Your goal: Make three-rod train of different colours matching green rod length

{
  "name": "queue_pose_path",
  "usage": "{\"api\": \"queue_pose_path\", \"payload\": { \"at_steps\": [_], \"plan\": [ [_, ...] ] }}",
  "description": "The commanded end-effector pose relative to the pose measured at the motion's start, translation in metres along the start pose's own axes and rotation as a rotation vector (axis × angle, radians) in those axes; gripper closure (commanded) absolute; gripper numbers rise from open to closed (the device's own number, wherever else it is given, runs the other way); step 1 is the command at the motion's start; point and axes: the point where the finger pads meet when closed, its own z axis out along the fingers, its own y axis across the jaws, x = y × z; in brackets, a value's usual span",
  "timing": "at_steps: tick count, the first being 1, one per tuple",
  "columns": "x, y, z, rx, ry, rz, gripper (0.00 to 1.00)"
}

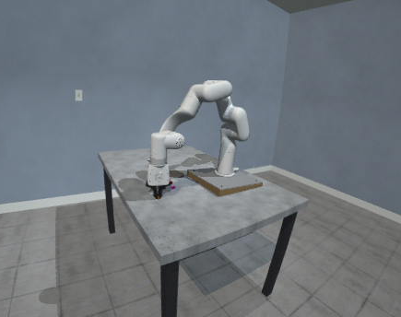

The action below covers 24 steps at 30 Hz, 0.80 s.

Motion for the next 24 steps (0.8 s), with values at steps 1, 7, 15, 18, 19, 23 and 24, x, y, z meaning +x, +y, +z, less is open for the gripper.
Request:
{"api": "queue_pose_path", "payload": {
  "at_steps": [1,7,15,18,19,23,24],
  "plan": [
    [-0.0006,-0.0015,-0.0017,0.004,-0.002,0.000,0.96],
    [-0.0006,-0.0015,-0.0017,0.004,-0.002,0.000,0.96],
    [-0.0006,-0.0015,-0.0017,0.004,-0.002,0.000,0.96],
    [-0.0006,-0.0015,-0.0017,0.004,-0.002,0.000,0.96],
    [-0.0006,-0.0015,-0.0017,0.004,-0.002,0.000,0.96],
    [-0.0006,-0.0015,-0.0052,0.004,-0.002,0.000,0.96],
    [-0.0006,-0.0015,-0.0081,0.004,-0.002,0.000,0.96]
  ]
}}
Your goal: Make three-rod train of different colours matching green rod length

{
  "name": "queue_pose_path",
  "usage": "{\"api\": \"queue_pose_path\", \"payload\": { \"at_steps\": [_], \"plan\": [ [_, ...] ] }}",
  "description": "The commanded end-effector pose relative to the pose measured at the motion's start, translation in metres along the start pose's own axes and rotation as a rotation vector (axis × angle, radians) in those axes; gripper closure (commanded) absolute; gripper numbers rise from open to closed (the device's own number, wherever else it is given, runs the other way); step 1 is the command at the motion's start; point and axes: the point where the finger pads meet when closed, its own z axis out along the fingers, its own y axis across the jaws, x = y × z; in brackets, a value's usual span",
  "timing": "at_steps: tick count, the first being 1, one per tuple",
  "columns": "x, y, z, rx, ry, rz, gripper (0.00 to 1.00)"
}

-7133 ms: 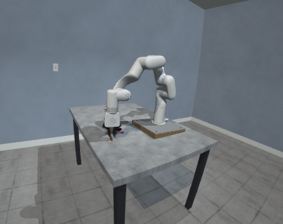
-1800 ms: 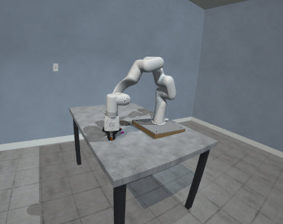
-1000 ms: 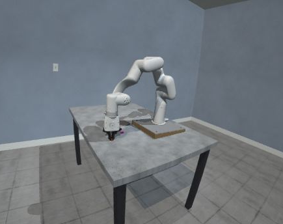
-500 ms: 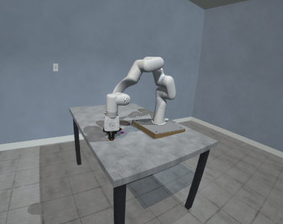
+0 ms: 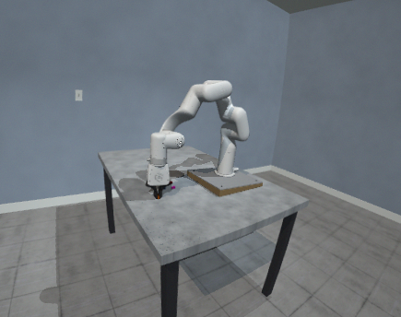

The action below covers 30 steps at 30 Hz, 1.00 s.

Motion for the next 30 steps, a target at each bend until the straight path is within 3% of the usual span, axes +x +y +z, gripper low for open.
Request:
{"api": "queue_pose_path", "payload": {
  "at_steps": [1,16,30],
  "plan": [
    [-0.001,-0.002,-0.011,0.005,-0.002,0.000,0.96],
    [-0.001,-0.001,-0.095,0.005,-0.002,0.000,0.96],
    [-0.001,-0.001,-0.101,0.005,-0.002,0.000,0.96]
  ]
}}
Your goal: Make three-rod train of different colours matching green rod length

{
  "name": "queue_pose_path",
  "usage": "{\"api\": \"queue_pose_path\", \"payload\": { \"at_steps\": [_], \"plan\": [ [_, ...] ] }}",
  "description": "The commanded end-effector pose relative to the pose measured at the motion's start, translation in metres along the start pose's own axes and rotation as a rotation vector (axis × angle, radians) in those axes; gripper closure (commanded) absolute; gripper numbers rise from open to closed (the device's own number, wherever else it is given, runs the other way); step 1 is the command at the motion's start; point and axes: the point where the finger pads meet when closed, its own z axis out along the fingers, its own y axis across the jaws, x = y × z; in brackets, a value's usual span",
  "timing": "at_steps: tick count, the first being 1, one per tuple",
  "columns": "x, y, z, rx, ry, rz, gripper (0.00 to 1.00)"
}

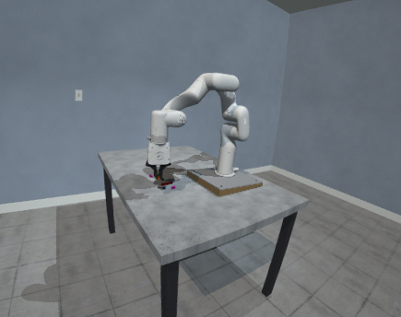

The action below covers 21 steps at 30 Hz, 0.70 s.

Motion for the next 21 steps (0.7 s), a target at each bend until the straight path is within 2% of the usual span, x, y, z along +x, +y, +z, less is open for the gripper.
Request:
{"api": "queue_pose_path", "payload": {
  "at_steps": [1,5,9,12,14,21],
  "plan": [
    [0.000,-0.002,-0.003,0.006,-0.002,-0.003,0.96],
    [0.006,-0.002,-0.003,0.006,-0.002,-0.061,0.96],
    [0.022,-0.004,-0.003,0.006,-0.002,-0.217,0.96],
    [0.024,-0.004,-0.003,0.006,-0.002,-0.237,0.96],
    [0.034,-0.005,-0.003,0.006,-0.001,-0.340,0.96],
    [0.053,-0.005,-0.003,0.006,-0.001,-0.524,0.96]
  ]
}}
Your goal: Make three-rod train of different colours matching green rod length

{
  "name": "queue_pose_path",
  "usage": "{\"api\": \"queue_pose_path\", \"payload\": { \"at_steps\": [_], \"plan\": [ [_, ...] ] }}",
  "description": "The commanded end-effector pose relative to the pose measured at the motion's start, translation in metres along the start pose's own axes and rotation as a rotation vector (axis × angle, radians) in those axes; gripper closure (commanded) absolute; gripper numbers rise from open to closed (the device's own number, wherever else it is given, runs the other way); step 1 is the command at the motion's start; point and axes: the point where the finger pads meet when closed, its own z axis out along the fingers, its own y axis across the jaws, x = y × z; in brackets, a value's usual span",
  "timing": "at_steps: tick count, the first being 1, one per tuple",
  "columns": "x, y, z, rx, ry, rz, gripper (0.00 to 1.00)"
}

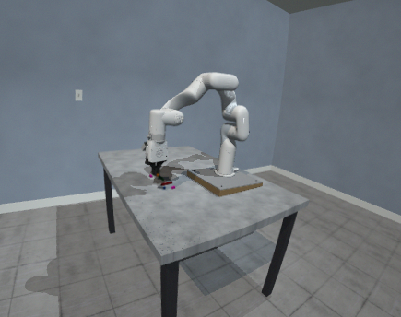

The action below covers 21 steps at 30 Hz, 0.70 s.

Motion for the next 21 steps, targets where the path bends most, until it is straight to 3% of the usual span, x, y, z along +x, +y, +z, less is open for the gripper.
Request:
{"api": "queue_pose_path", "payload": {
  "at_steps": [1,21],
  "plan": [
    [0.015,0.004,-0.002,0.008,-0.016,-0.167,0.96],
    [0.064,0.028,-0.001,0.012,-0.013,-0.703,0.96]
  ]
}}
